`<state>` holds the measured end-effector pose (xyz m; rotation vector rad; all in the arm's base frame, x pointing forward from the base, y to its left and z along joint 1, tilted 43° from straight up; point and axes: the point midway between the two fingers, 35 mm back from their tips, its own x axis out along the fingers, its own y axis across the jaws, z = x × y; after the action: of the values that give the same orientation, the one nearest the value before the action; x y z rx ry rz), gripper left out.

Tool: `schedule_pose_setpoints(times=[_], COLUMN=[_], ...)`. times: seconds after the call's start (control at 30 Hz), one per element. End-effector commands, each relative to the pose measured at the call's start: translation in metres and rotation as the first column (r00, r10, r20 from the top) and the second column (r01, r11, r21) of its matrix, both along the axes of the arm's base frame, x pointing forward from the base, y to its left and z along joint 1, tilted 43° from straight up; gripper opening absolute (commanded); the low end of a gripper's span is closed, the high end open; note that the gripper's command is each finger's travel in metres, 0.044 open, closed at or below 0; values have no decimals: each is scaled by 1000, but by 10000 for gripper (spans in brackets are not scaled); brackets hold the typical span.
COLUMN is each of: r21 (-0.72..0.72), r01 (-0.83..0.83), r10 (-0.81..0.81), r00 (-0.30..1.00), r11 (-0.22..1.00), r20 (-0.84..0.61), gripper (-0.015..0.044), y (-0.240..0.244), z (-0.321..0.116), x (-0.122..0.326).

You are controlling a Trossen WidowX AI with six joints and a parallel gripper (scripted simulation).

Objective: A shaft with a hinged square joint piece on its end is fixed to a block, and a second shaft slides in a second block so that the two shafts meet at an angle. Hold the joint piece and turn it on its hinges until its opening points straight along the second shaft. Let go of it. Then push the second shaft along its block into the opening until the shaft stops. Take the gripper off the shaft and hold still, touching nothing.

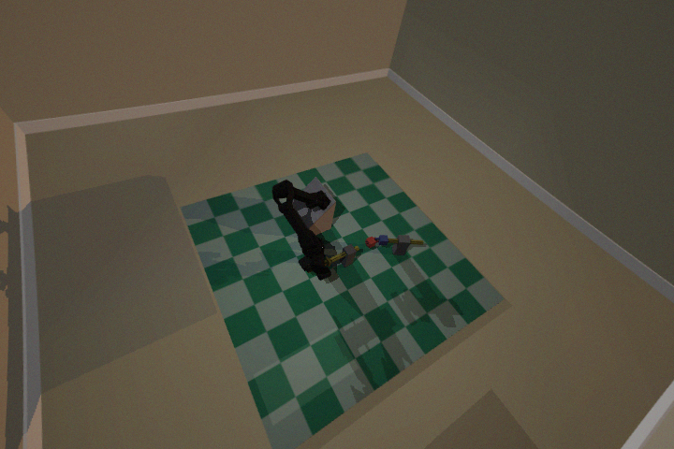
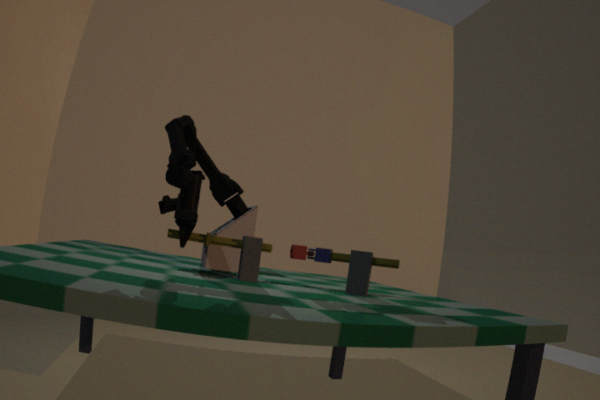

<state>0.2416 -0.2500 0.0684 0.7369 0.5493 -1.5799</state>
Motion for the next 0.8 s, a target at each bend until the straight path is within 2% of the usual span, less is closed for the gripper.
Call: schedule_pose_setpoints(times=[0.0,0.1,0.33,0.37,0.77], r21=[0,0,0,0,6], r01=[0,0,0,0,9], r10=[0,0,0,0,-9], r00=[1000,1000,1000,1000,1000], r11=[1000,1000,1000,1000,1000], r20=[0,0,0,0,-14], gripper=[67,67,20,0,0], y=[0,0,0,0,8], z=[0,0,0,0,-8], x=[0,0,0,0,2])
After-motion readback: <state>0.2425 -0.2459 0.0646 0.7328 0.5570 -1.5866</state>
